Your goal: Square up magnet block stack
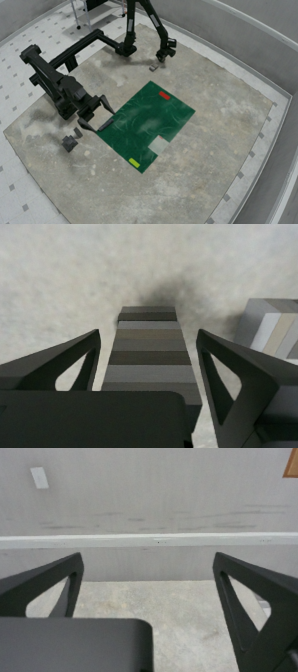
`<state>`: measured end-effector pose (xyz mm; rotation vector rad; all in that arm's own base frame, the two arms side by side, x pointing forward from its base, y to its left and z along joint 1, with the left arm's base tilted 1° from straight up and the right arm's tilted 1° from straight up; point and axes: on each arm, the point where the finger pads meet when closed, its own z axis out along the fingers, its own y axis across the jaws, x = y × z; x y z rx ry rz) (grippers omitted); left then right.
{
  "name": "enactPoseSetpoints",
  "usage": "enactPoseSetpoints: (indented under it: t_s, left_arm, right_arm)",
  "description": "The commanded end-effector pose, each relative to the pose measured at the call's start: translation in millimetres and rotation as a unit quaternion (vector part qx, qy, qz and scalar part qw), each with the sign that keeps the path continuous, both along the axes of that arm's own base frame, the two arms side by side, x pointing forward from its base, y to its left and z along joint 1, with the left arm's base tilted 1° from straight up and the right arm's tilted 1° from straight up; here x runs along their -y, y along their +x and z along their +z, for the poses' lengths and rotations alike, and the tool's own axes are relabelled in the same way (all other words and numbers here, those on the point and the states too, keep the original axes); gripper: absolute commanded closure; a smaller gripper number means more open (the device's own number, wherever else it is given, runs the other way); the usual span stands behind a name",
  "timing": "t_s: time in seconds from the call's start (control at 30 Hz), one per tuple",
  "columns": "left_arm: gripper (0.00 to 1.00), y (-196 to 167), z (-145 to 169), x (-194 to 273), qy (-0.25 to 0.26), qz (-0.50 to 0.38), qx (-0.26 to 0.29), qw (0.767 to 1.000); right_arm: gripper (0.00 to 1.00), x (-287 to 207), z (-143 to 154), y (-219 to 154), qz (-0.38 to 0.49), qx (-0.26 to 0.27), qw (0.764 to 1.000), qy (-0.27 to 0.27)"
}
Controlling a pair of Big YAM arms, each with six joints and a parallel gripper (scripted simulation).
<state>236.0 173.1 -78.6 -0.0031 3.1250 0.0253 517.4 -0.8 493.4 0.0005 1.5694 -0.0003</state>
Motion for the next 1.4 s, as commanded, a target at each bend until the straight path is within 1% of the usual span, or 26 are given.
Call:
enactPoseSetpoints:
  t_s: [0.0, 0.13, 0.17, 0.3, 0.33, 0.37, 0.4, 0.47, 0.53, 0.63, 0.67, 0.8, 0.93, 0.97, 1.03, 1.07, 1.1, 1.13, 1.37]
  left_arm:
    - [0.21, 3, 3, -2, 0.002, -0.006, 0.003, 1.0]
    - [0.21, 3, 3, -2, 0.002, -0.006, 0.003, 1.0]
    - [0.21, 10, 12, -7, 0.008, -0.006, 0.011, 1.0]
    - [0.21, 19, 22, -13, 0.014, -0.006, 0.019, 1.0]
    - [0.21, 13, 20, -8, 0.01, -0.006, 0.014, 1.0]
    - [0.21, -1, 10, 2, 0.0, -0.006, -0.001, 1.0]
    - [0.21, -4, 7, 4, -0.004, -0.006, -0.006, 1.0]
    - [0.21, -4, 7, 4, -0.004, -0.006, -0.006, 1.0]
    - [0.21, 11, 11, -7, 0.003, -0.006, 0.005, 1.0]
    - [0.21, 4, 11, -2, 0.002, -0.006, 0.002, 1.0]
    - [0.21, 19, 30, -12, 0.013, -0.004, 0.019, 1.0]
    - [0.21, 19, 50, -10, 0.015, 0.0, 0.021, 1.0]
    - [0.21, 15, 64, -7, 0.013, 0.001, 0.018, 1.0]
    - [0.21, 8, 57, -4, 0.007, 0.002, 0.011, 1.0]
    - [0.21, 8, 57, -4, 0.007, 0.002, 0.011, 1.0]
    - [0.21, 4, 62, -2, 0.005, 0.002, 0.007, 1.0]
    - [0.21, 14, 75, -7, 0.014, 0.002, 0.019, 1.0]
    - [0.21, 18, 82, -9, 0.015, 0.001, 0.021, 1.0]
    - [0.21, 18, 112, -10, 0.016, 0.003, 0.022, 1.0]
  right_arm:
    - [0.0, 6, 22, 3, -0.005, 0.013, 1.0, 0.007]
    - [0.0, 6, 22, 3, -0.005, 0.013, 1.0, 0.007]
    - [0.0, 6, 22, 3, -0.005, 0.013, 1.0, 0.007]
    - [0.0, 6, 22, 3, -0.005, 0.013, 1.0, 0.007]
    - [0.0, 6, 22, 3, -0.005, 0.013, 1.0, 0.007]
    - [0.0, 6, 22, 3, -0.005, 0.013, 1.0, 0.007]
    - [0.0, 6, 22, 3, -0.005, 0.013, 1.0, 0.007]
    - [0.0, 6, 22, 3, -0.005, 0.013, 1.0, 0.007]
    - [0.0, 6, 22, 3, -0.005, 0.013, 1.0, 0.007]
    - [0.0, 6, 22, 3, -0.005, 0.013, 1.0, 0.007]
    - [0.0, 6, 22, 3, -0.005, 0.013, 1.0, 0.007]
    - [0.0, 6, 22, 3, -0.005, 0.013, 1.0, 0.007]
    - [0.0, 6, 22, 3, -0.005, 0.013, 1.0, 0.007]
    - [0.0, 6, 22, 3, -0.005, 0.013, 1.0, 0.007]
    - [0.0, 6, 22, 3, -0.005, 0.013, 1.0, 0.007]
    - [0.0, 6, 22, 3, -0.005, 0.013, 1.0, 0.007]
    - [0.0, 6, 22, 3, -0.005, 0.013, 1.0, 0.007]
    - [0.0, 6, 22, 3, -0.005, 0.013, 1.0, 0.007]
    - [0.0, 6, 22, 3, -0.005, 0.013, 1.0, 0.007]
